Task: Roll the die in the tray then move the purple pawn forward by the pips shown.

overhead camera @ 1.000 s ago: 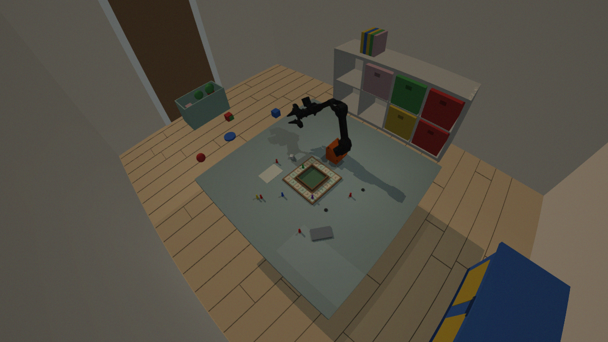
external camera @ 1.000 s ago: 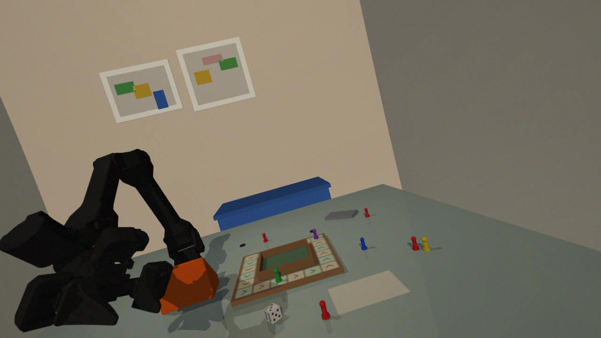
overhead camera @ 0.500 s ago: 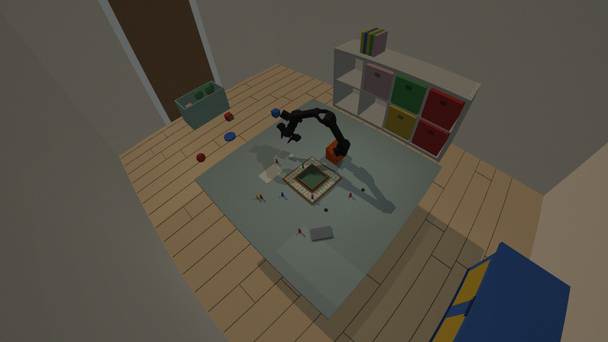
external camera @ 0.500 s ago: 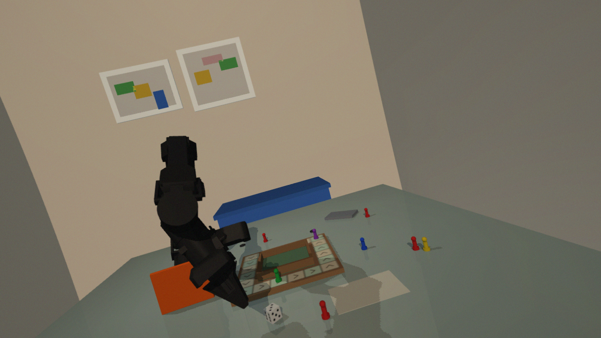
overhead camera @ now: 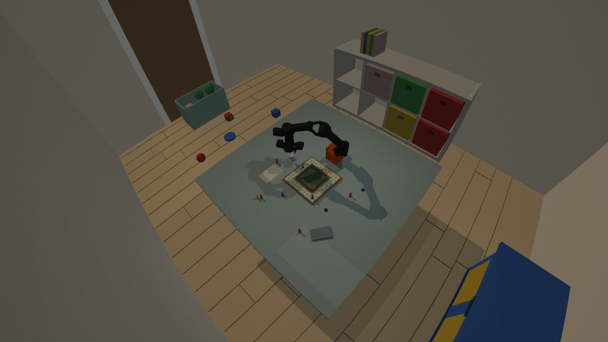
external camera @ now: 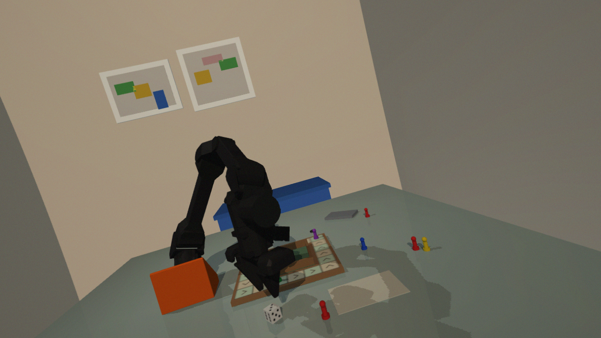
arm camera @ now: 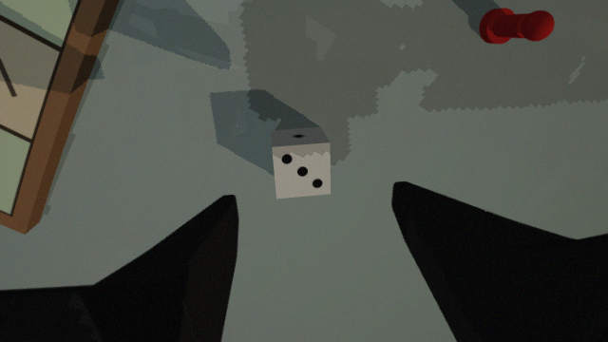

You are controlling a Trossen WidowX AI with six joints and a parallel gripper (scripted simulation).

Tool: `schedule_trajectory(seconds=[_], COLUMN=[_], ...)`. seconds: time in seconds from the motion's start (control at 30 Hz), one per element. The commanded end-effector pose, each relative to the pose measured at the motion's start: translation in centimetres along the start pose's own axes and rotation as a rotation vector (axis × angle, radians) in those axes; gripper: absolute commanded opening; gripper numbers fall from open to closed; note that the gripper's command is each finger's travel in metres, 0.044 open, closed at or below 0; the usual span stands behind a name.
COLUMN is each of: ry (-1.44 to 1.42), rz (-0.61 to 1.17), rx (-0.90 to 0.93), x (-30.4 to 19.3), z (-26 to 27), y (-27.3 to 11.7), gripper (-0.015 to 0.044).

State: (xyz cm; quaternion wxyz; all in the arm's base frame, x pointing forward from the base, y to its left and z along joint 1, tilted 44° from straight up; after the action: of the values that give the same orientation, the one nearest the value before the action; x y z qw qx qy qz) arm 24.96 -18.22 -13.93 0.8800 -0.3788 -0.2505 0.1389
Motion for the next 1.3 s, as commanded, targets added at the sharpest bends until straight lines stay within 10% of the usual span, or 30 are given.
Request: schedule_trajectory(seconds=[0.0,0.93,1.27], ry=[-0.006,-0.006,-0.006], rz=[0.011,0.010,0.010], rx=[0.012,0.013,0.013], x=[-0.2,-0.2,-0.2], z=[0.1,0.2,0.2], y=[0.5,4.7,4.7], gripper=[0.0275,0.0275,0.0091])
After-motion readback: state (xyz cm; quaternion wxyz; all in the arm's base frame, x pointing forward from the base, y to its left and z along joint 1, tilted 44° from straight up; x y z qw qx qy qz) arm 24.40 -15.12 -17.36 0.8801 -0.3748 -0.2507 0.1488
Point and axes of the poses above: the point midway between the two fingers, 35 mm back from their tips, its own y axis out along the fingers, its own z axis across the jaws, x = y × z, the point moved 1 cm from there along -y, back along the fingers, and after that the axes turned 4 degrees about y, right-handed, at the moved point
